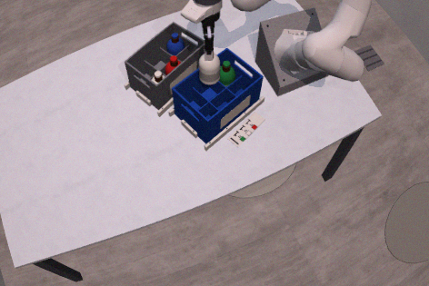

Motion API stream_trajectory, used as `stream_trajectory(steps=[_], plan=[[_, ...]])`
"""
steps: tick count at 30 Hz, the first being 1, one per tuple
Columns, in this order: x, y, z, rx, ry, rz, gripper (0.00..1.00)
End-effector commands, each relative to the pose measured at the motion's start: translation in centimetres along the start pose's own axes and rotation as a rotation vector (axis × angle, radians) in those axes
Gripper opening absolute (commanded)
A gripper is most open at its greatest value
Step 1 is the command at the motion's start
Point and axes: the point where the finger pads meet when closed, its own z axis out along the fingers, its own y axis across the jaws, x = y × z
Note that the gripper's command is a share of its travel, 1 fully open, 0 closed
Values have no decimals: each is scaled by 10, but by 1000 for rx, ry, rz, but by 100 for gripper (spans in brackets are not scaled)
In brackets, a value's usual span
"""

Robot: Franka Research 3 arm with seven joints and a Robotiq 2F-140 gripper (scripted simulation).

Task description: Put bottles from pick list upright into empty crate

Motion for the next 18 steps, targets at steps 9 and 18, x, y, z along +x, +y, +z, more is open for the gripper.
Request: stream_trajectory(steps=[9,18], plan=[[5,1,7,-1,16,10,0],[5,1,14,-1,16,10,0]])
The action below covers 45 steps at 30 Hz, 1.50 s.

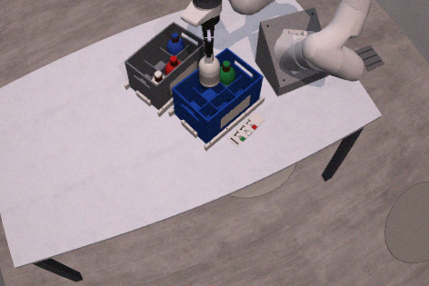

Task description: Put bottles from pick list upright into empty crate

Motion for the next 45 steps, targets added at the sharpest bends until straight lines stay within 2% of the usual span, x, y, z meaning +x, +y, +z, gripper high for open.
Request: stream_trajectory(steps=[1,45], plan=[[5,1,0,-1,15,11,0],[5,2,40,-1,15,11,0]])
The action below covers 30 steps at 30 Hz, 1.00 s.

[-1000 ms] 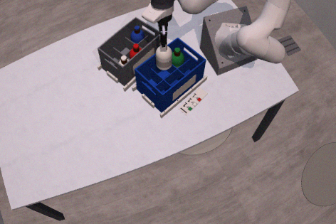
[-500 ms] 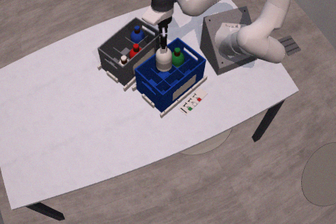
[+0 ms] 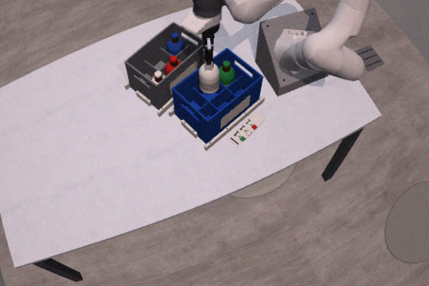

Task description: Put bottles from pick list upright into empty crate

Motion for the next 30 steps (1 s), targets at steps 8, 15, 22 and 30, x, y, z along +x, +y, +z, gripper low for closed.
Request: stream_trajectory(steps=[8,15,22,30], plan=[[5,1,6,-2,15,11,0],[5,1,13,-2,15,11,0],[5,1,18,-2,15,11,0],[5,1,26,-2,15,11,0]])
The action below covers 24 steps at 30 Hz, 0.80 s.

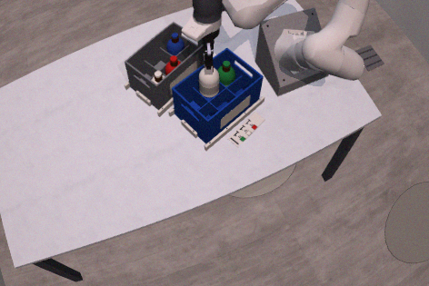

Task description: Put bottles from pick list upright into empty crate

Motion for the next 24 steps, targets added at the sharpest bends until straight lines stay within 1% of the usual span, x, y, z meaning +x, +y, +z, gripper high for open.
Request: stream_trajectory(steps=[1,24], plan=[[4,1,1,-2,15,11,0],[5,1,22,-2,15,11,0]])
